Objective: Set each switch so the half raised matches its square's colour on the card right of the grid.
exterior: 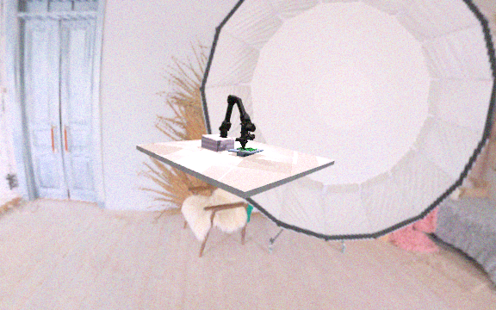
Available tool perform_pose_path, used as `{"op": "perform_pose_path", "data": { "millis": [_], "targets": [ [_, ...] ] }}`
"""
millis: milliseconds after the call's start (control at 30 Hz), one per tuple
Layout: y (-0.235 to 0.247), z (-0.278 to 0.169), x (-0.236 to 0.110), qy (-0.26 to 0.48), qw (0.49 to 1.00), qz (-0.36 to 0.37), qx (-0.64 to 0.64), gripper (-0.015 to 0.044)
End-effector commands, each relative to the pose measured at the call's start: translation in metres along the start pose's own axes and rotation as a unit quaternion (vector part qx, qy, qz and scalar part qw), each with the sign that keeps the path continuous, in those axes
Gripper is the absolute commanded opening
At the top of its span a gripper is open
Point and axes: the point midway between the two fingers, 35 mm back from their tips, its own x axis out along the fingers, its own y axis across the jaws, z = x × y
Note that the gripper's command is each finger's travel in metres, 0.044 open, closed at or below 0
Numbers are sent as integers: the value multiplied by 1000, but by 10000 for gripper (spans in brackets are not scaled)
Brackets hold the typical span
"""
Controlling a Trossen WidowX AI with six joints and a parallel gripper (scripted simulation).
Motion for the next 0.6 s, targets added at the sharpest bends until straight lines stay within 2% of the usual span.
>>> {"op": "perform_pose_path", "data": {
  "millis": [0,133,333,467,567],
  "targets": [
    [0,1,-11,-2,1000,0,0,0],
    [0,-3,-62,-11,1000,-1,-1,0],
    [0,-6,-65,-11,1000,-1,-1,0],
    [0,-41,-64,-9,1000,-1,-1,0],
    [0,-44,-63,-9,1000,-1,-1,0]
  ]
}}
